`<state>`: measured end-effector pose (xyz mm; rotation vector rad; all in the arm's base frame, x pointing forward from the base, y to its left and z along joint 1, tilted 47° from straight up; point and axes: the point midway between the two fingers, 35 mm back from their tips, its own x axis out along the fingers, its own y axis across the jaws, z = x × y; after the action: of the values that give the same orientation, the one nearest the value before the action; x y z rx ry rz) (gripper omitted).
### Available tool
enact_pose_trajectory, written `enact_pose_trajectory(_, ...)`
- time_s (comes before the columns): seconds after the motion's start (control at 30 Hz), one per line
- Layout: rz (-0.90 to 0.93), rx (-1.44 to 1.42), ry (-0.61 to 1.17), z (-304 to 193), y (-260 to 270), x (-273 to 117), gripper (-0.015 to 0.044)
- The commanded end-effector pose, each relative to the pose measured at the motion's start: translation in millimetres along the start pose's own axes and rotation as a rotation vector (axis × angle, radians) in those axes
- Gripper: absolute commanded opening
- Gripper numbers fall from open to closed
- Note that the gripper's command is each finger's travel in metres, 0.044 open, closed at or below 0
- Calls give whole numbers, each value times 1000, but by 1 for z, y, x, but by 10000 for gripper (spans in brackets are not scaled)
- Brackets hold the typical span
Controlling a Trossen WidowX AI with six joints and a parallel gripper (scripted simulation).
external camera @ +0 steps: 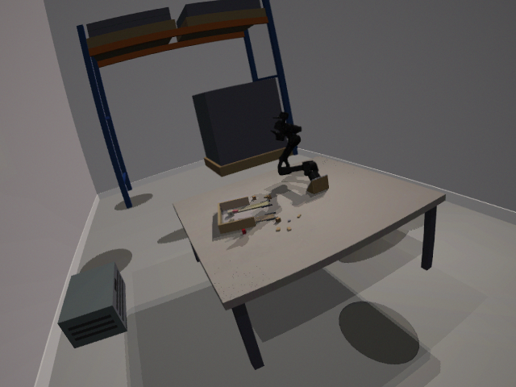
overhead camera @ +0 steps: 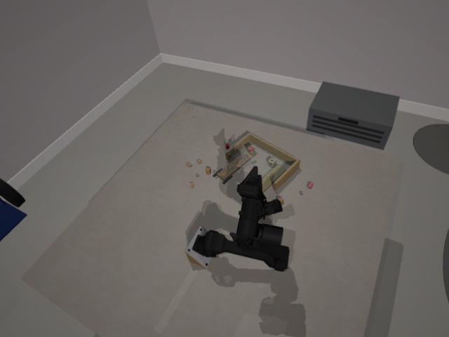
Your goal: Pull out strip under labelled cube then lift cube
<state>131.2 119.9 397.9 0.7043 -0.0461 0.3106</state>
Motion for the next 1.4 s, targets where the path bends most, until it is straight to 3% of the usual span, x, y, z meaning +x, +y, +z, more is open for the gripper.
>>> enact_pose_trajectory(0.0, 2, -3, -4, 0, 1, 1, 400)
enact_pose_trajectory(0.23, -80, -313, -60, -39, 10, 33, 400)
enact_pose_trajectory(0.57, -291, -721, 0, -93, -35, 90, 400)
enact_pose_trajectory(0.87, -616, -1116, 265, -144, -146, 137, 400)
enact_pose_trajectory(1.1, -899, -1311, 593, -164, -260, 134, 400)
enact_pose_trajectory(1.37, -926, -1323, 630, -165, -271, 131, 400)
